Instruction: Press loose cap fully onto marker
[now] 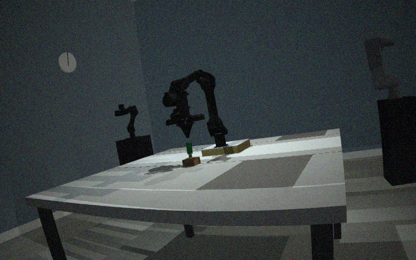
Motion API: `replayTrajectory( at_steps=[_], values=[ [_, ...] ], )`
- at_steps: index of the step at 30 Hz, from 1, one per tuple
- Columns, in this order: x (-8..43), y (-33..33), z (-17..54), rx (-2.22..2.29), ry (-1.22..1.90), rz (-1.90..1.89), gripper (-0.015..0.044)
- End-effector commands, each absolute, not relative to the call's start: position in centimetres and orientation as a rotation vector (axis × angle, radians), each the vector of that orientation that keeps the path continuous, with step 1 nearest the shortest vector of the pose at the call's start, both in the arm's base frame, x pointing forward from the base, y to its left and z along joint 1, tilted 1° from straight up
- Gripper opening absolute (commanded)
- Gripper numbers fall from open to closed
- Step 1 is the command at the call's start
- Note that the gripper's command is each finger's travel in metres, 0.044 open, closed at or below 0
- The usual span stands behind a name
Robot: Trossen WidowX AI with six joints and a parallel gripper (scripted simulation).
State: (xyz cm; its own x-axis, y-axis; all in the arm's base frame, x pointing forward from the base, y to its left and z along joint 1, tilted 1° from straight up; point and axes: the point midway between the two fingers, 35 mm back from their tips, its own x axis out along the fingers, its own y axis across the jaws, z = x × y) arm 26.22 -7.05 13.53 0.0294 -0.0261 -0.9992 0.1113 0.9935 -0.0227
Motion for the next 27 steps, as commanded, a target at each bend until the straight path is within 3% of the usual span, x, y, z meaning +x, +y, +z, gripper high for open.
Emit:
replayTrajectory(
  at_steps=[1,27],
  values=[
    [26.2,-7.1,12.9,0.071,1.539,-0.109,0.0000],
    [26.4,-7.1,10.7,0.068,1.532,-0.108,0.0000]
  ],
)
